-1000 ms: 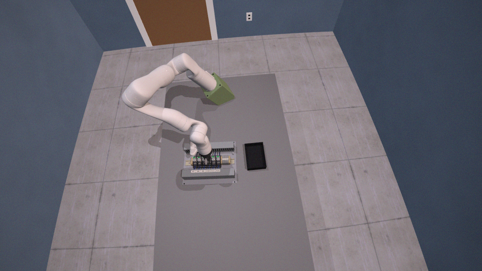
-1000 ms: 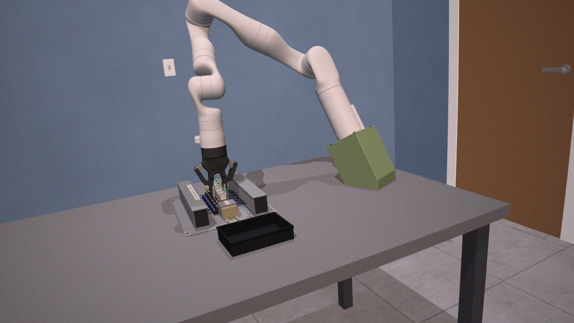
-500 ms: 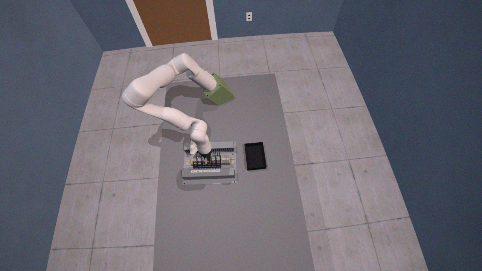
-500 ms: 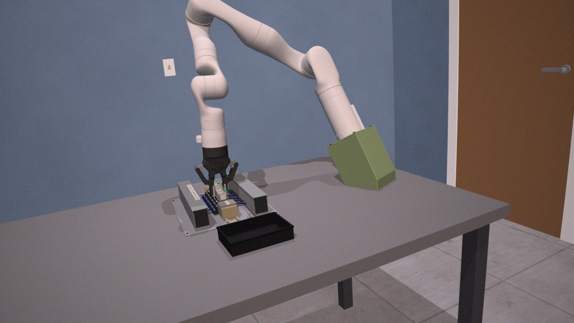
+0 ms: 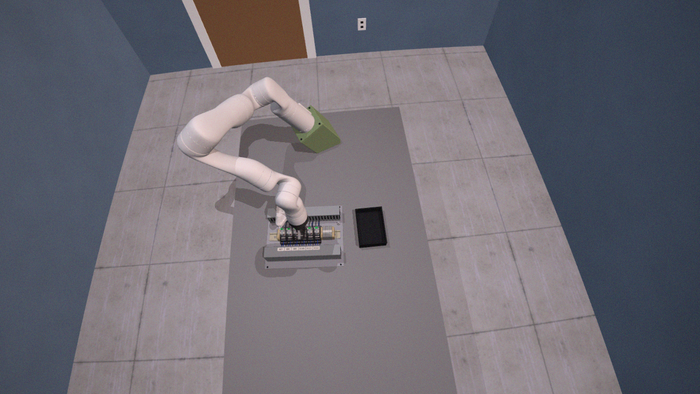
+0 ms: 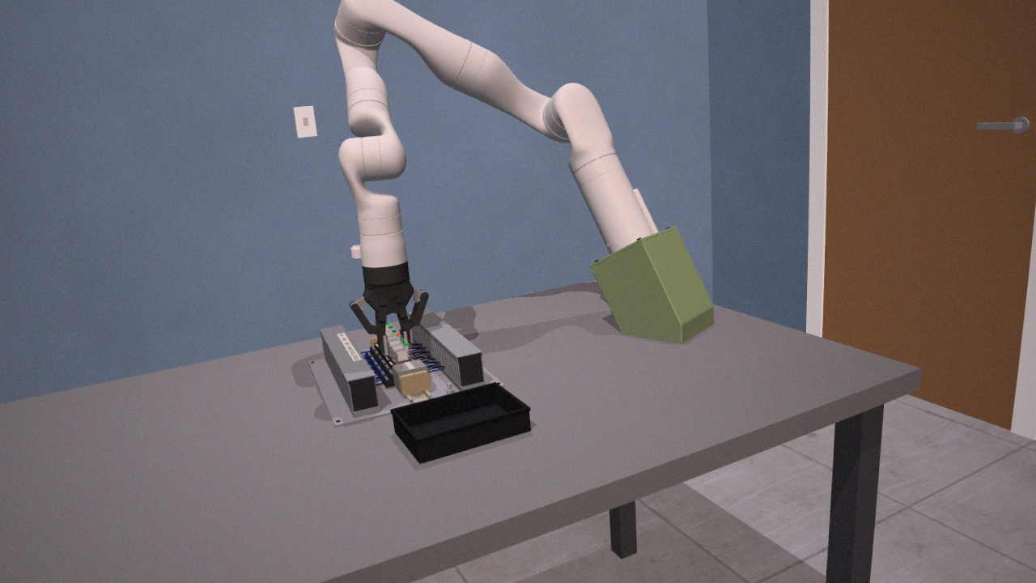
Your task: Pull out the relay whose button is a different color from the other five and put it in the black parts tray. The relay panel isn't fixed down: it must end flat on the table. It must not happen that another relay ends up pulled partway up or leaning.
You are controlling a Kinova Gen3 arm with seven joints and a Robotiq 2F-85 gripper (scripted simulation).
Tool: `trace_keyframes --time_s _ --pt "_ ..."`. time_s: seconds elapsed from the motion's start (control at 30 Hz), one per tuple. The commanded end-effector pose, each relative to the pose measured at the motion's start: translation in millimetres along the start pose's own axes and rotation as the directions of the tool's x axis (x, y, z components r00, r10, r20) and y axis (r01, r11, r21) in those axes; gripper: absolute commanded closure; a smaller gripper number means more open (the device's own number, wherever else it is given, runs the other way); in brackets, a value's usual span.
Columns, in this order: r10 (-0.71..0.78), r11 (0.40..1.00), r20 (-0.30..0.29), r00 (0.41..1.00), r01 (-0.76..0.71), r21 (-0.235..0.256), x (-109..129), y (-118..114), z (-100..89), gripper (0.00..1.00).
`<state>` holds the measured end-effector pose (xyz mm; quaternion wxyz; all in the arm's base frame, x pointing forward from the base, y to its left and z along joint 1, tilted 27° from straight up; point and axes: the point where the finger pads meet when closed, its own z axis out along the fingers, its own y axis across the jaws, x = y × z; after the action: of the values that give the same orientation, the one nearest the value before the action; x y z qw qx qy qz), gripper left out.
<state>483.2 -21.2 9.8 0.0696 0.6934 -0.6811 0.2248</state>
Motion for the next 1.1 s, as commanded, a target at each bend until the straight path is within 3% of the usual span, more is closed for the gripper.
trace_keyframes --time_s 0.0,1.07 --pt "-0.003 1.0 0.001 1.0 0.003 -0.007 -0.6 -1.2 0.3 1.0" --pt "-0.004 0.998 0.0 1.0 0.004 -0.061 -0.6 -2.8 0.1 1.0"
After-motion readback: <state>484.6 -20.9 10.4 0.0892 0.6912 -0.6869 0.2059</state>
